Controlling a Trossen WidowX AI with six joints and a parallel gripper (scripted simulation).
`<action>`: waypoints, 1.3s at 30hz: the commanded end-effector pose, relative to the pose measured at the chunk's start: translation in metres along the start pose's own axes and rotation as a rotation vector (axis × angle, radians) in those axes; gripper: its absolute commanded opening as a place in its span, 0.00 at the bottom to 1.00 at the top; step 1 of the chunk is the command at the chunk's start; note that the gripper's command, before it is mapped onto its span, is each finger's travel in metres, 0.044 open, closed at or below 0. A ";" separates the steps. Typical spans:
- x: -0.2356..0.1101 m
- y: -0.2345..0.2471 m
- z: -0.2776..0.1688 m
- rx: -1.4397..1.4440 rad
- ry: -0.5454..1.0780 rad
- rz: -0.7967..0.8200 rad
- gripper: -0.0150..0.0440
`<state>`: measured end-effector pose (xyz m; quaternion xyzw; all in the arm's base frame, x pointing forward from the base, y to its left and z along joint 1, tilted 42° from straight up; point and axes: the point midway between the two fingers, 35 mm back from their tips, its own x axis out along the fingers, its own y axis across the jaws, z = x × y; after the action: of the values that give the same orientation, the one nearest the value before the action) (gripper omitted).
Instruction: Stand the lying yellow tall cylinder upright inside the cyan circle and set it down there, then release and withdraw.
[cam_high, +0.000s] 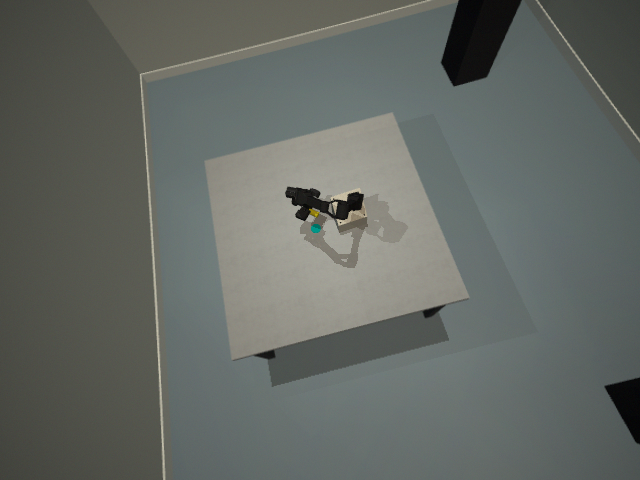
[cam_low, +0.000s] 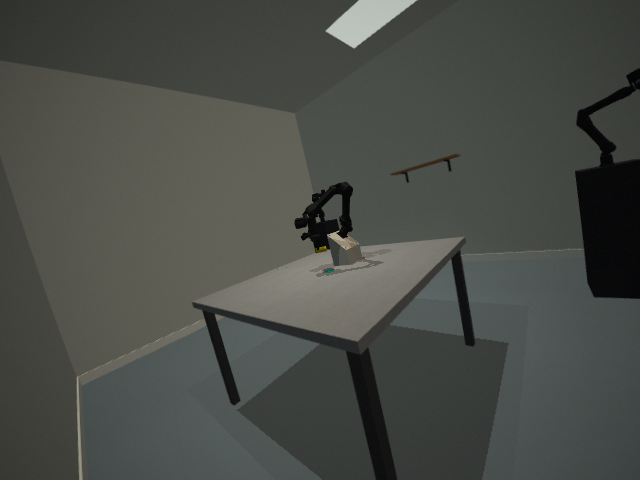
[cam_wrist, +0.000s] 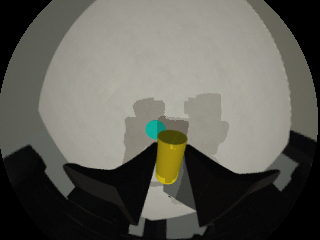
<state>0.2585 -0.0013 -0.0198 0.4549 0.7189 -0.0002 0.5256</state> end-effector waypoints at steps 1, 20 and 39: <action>0.000 0.002 -0.005 0.077 0.005 0.003 0.43; 0.000 0.017 -0.022 0.471 0.012 0.005 0.43; -0.001 0.030 -0.039 0.851 0.022 0.003 0.43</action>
<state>0.2505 0.0321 0.0110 0.6253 0.6648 -0.2772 0.3003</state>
